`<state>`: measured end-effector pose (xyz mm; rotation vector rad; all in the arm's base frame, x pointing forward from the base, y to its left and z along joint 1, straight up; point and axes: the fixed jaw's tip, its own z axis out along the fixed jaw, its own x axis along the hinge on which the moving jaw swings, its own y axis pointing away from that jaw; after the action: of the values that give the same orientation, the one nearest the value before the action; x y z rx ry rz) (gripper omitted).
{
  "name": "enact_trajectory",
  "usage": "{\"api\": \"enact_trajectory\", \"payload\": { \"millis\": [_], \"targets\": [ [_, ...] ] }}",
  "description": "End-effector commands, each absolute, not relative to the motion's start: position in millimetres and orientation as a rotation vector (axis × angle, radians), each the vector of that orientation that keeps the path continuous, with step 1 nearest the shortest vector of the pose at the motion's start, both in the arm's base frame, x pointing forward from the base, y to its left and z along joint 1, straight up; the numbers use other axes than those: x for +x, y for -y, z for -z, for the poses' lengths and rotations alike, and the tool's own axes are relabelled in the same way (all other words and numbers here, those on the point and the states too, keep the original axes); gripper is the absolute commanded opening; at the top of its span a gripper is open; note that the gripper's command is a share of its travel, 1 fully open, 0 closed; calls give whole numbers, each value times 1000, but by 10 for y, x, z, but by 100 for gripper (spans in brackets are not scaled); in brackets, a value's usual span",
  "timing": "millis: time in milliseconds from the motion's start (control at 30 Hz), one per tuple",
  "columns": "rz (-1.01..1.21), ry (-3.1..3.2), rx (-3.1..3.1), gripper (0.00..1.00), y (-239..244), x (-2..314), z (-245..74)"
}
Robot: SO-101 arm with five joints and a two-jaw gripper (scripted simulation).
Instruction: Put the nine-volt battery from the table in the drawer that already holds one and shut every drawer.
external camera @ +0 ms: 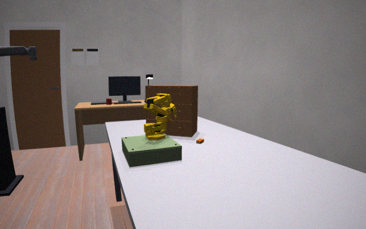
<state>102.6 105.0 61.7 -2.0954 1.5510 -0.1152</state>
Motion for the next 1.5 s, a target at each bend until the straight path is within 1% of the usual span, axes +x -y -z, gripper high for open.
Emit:
{"api": "enact_trajectory", "payload": {
  "millis": [0,700,1467],
  "targets": [
    [81,-1672,-2020,21,-1027,1015,-586],
    [-76,-2104,-1565,21,-1045,1030,-599],
    [-230,-2431,-1026,21,-1058,1062,-617]
  ]
}}
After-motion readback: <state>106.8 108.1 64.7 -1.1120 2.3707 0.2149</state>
